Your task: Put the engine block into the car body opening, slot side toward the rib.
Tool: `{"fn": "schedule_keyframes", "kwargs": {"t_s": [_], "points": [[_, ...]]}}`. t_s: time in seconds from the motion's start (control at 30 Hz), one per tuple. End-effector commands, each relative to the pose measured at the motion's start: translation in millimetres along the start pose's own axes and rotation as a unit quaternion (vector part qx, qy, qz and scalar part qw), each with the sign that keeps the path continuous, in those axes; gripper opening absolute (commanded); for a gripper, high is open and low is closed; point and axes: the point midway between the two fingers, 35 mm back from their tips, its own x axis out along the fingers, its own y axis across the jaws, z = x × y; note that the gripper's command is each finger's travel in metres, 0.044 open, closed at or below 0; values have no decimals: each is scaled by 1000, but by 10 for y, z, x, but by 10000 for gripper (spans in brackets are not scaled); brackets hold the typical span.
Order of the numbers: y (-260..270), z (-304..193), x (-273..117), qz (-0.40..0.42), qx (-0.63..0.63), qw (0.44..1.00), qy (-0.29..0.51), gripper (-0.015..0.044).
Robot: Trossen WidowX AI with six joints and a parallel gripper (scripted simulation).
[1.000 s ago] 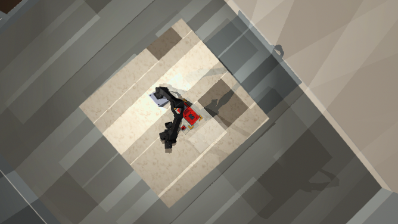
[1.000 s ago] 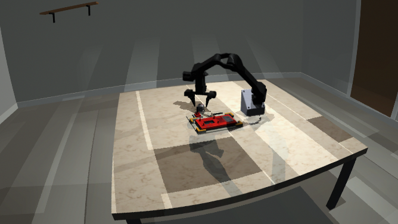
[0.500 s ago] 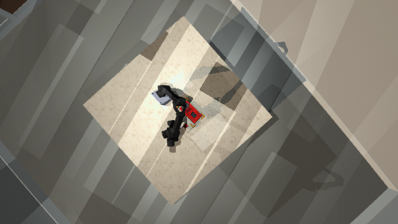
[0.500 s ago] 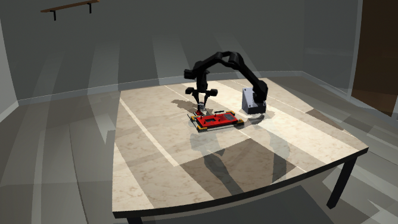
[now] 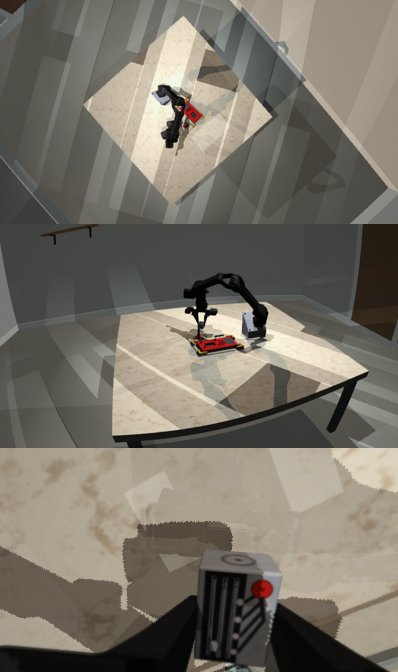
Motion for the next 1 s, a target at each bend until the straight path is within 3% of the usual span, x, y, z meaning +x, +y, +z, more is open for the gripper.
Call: {"fn": "schedule_keyframes", "kwargs": {"t_s": [0.0,0.97], "points": [[25,7,-139,4,-2,1000,-2,0],[-34,-17,-957,6,-12,1000,2,0]]}}
